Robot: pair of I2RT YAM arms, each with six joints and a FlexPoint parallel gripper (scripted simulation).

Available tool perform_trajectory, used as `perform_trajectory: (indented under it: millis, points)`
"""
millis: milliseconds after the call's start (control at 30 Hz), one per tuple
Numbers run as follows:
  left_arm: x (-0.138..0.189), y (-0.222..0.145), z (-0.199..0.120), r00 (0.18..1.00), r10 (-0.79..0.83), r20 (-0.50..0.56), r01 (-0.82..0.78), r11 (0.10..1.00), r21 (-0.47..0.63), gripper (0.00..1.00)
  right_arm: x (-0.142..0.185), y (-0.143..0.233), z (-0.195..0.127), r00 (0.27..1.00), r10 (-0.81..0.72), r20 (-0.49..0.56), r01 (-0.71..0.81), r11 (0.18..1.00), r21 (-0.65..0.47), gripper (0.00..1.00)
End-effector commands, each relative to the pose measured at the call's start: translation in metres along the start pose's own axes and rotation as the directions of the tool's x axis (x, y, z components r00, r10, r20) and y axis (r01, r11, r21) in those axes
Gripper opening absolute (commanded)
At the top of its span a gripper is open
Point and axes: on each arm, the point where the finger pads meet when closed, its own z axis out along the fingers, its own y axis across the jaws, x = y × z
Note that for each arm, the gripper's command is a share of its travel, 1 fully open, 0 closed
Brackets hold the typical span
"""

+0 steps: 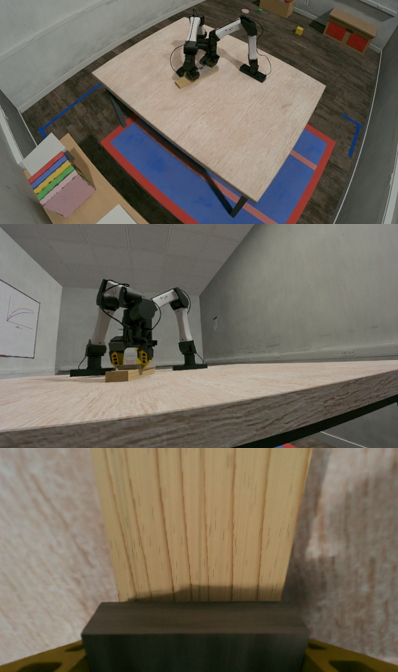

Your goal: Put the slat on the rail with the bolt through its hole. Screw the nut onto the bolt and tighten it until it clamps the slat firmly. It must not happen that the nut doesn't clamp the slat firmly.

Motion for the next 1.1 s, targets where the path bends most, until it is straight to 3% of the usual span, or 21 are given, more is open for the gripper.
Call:
perform_trajectory:
  millis: [0, 67, 133, 167, 533, 900, 1067]
  points:
    - [-0.001, -0.002, -0.003, 1.0, -0.009, 0.007, 0.009, 1.0, 0.009, 0.11, -0.002, 0.004, -0.007, 1.0, 0.003, 0.016, -0.002, 1.0, -0.016, 0.67]
    - [-0.001, -0.002, -0.003, 1.0, -0.009, 0.007, 0.009, 1.0, 0.009, 0.11, -0.002, 0.004, -0.007, 1.0, 0.003, 0.016, -0.002, 1.0, -0.016, 0.67]
    - [-0.002, -0.002, -0.003, 1.0, -0.001, 0.01, 0.001, 1.0, 0.012, 0.33, -0.002, 0.004, -0.007, 1.0, 0.003, 0.016, -0.002, 1.0, -0.016, 0.67]
    - [-0.002, -0.002, -0.003, 1.0, -0.001, 0.01, 0.001, 1.0, 0.012, 0.36, -0.002, 0.004, -0.007, 1.0, 0.003, 0.016, -0.002, 1.0, -0.016, 0.67]
    - [-0.002, -0.002, -0.004, 1.0, -0.001, 0.01, 0.001, 1.0, 0.011, 0.36, -0.002, 0.004, -0.007, 1.0, 0.003, 0.016, -0.002, 1.0, -0.016, 0.67]
    - [-0.002, -0.003, -0.051, 1.0, -0.001, 0.009, 0.001, 1.0, 0.005, 0.36, -0.002, 0.004, -0.007, 1.0, 0.003, 0.016, -0.002, 1.0, -0.016, 0.67]
    - [-0.002, -0.003, -0.053, 1.0, -0.001, 0.009, 0.001, 1.0, 0.005, 0.36, -0.002, 0.004, -0.007, 1.0, 0.003, 0.016, -0.002, 1.0, -0.016, 0.67]
